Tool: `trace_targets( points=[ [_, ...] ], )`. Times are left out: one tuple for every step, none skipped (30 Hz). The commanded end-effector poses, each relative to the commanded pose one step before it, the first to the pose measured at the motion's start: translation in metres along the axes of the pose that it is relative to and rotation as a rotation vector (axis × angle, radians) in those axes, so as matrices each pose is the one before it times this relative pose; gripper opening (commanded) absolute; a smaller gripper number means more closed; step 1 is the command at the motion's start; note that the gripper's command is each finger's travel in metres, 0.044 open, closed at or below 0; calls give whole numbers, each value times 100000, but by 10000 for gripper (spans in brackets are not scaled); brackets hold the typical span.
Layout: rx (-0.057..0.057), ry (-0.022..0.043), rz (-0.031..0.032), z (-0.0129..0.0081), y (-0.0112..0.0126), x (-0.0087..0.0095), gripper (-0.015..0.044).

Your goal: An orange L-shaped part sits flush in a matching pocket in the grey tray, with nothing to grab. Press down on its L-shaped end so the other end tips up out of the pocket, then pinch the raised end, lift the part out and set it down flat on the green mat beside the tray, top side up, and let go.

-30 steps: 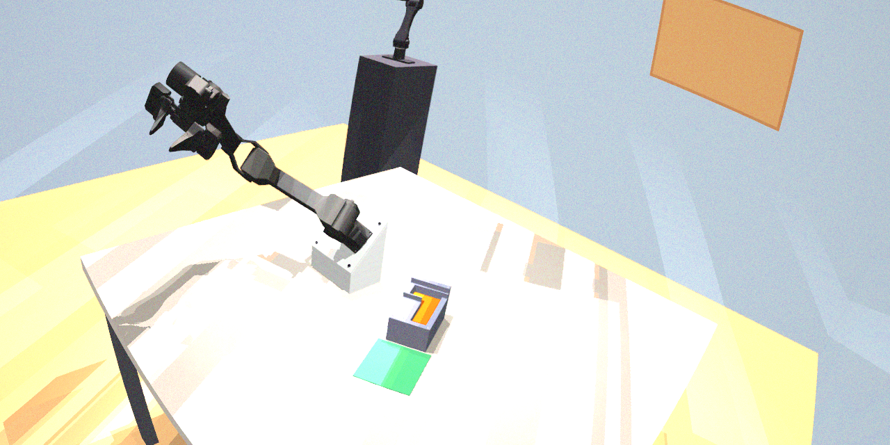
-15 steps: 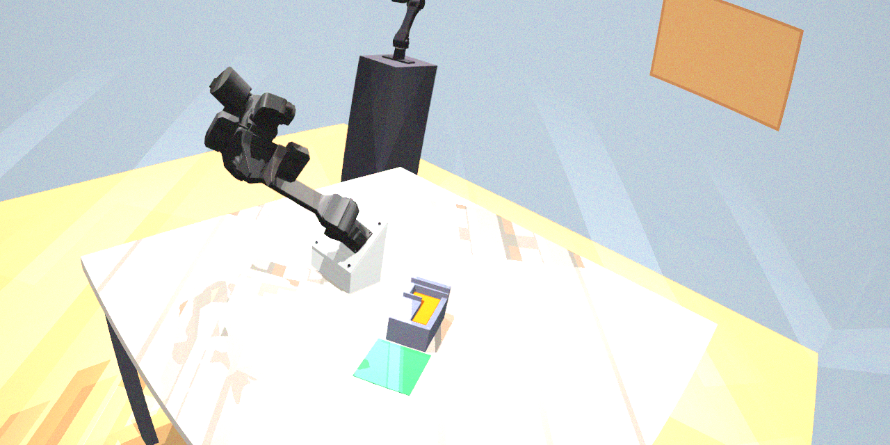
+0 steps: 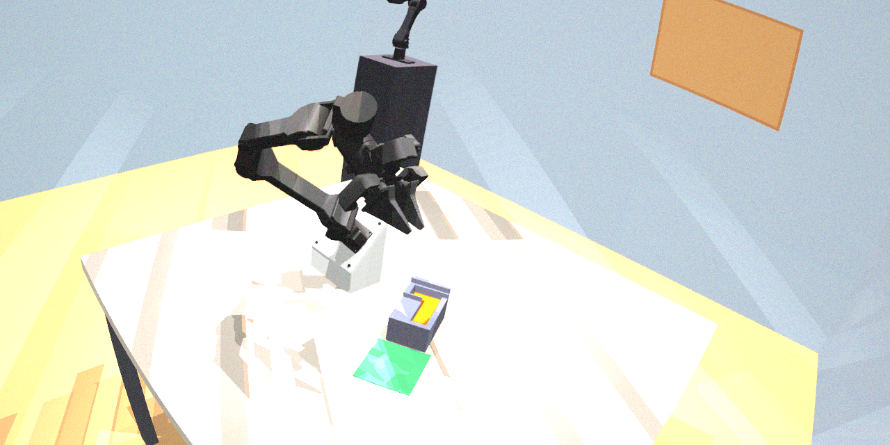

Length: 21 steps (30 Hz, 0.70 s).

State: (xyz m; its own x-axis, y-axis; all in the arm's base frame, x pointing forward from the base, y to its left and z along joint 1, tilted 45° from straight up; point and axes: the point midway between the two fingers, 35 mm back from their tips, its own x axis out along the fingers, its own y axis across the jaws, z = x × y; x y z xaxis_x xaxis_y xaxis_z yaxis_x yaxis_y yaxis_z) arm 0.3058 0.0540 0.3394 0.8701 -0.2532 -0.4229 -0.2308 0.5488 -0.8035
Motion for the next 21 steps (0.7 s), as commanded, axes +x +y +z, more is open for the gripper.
trace_targets(
  points=[
    [172,11375,15194,-359,6754,3136,180],
    [147,3058,3046,-135,1434,802,180],
    [129,3271,2900,-186,1429,807,180],
    [113,3476,2728,-237,1417,810,180],
    [98,3669,2529,-288,1398,810,180],
    [87,3876,2323,-342,1381,814,180],
    [138,4007,2175,-389,1378,804,180],
    [74,4299,1841,-453,1338,824,180],
    [74,4490,1564,-507,1309,826,180],
    [79,4695,1269,-564,1282,832,180],
    [89,4896,944,-622,1250,839,180],
    [107,5101,588,-682,1216,847,180],
    [133,5279,196,-740,1172,852,180],
    [167,5415,-228,-793,1117,854,180],
    [212,5532,-683,-844,1057,855,180],
    [264,5556,-1150,-881,980,845,180],
    [326,5536,-1624,-912,897,833,180],
    [391,5408,-2071,-923,801,809,180],
    [358,4143,-1930,-727,565,622,180],
    [244,2495,-1315,-445,320,377,180],
    [87,831,-464,-149,104,127,180]
  ],
)
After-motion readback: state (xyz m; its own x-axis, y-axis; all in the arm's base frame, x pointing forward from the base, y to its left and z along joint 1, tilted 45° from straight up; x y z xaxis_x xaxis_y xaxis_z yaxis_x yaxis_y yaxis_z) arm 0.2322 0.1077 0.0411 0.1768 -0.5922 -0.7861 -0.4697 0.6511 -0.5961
